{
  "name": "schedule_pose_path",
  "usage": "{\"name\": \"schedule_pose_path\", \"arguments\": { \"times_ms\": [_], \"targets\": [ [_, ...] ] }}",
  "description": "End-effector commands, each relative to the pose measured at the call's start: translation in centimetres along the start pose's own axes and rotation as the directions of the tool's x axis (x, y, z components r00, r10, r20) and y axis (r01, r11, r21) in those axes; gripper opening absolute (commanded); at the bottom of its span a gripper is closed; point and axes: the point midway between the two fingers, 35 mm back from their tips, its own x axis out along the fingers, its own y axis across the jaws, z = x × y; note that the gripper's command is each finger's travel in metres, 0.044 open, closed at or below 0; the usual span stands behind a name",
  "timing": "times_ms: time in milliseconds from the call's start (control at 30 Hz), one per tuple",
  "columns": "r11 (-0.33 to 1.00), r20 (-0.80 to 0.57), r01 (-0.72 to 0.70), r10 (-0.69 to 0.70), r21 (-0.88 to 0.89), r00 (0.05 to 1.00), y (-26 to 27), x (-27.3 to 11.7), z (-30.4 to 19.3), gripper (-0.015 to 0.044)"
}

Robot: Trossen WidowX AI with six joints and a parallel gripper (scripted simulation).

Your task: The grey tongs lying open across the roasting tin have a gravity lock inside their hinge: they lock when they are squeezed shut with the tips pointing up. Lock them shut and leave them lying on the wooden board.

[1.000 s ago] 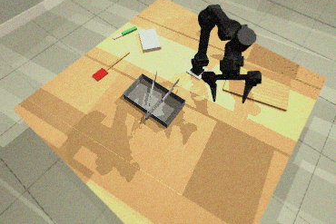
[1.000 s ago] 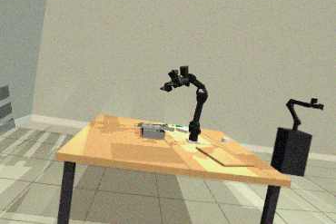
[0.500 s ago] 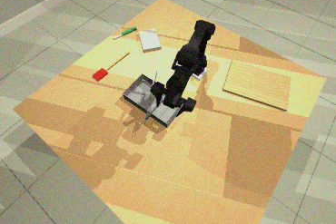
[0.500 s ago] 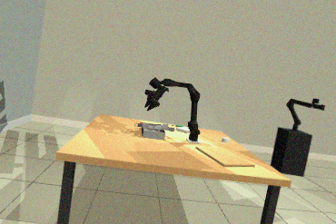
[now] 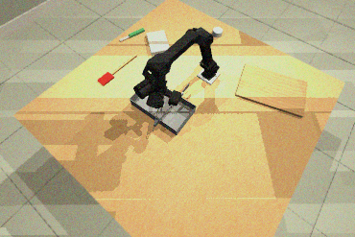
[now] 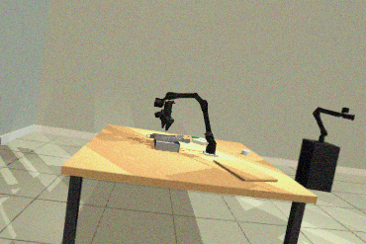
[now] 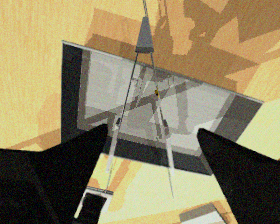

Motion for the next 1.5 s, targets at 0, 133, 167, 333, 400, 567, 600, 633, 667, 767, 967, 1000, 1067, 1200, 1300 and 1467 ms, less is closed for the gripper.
{"name": "schedule_pose_path", "arguments": {
  "times_ms": [0, 133, 167, 333, 400, 567, 600, 633, 667, 767, 967, 1000, 1067, 1200, 1300, 1467],
  "targets": [
    [1.000, -0.002, -0.009, 0.009, -0.014, 1.000, 0.7, -0.1, -0.3, 0.0440],
    [1.000, -0.002, -0.009, 0.009, -0.014, 1.000, 1.0, -0.1, -0.5, 0.0440],
    [1.000, -0.002, -0.009, 0.009, -0.014, 1.000, 1.0, -0.1, -0.5, 0.0440],
    [1.000, -0.002, -0.009, 0.009, -0.014, 1.000, 1.0, 0.2, -0.5, 0.0440],
    [1.000, -0.002, -0.009, 0.009, -0.014, 1.000, 1.0, 0.5, -0.4, 0.0440],
    [1.000, -0.002, -0.009, 0.009, -0.014, 1.000, 0.9, 1.3, -0.3, 0.0440],
    [1.000, -0.002, -0.009, 0.009, -0.014, 1.000, 0.9, 1.4, -0.3, 0.0440],
    [1.000, -0.002, -0.009, 0.009, -0.014, 1.000, 0.9, 1.6, -0.3, 0.0440],
    [1.000, -0.002, -0.009, 0.009, -0.014, 1.000, 0.9, 1.8, -0.3, 0.0440],
    [1.000, -0.002, -0.009, 0.009, -0.014, 1.000, 0.9, 2.3, -0.2, 0.0440],
    [1.000, -0.002, -0.009, 0.009, -0.014, 1.000, 0.9, 3.2, -0.1, 0.0440],
    [1.000, -0.002, -0.009, 0.009, -0.014, 1.000, 0.9, 3.4, -0.1, 0.0440],
    [1.000, -0.002, -0.009, 0.009, -0.014, 1.000, 0.9, 3.7, -0.1, 0.0440],
    [1.000, -0.002, -0.009, 0.009, -0.014, 1.000, 0.9, 4.4, -0.1, 0.0440],
    [1.000, -0.002, -0.009, 0.009, -0.014, 1.000, 0.9, 4.9, -0.1, 0.0440],
    [1.000, -0.002, -0.009, 0.009, -0.014, 1.000, 0.9, 5.7, -0.1, 0.0440]
  ]
}}
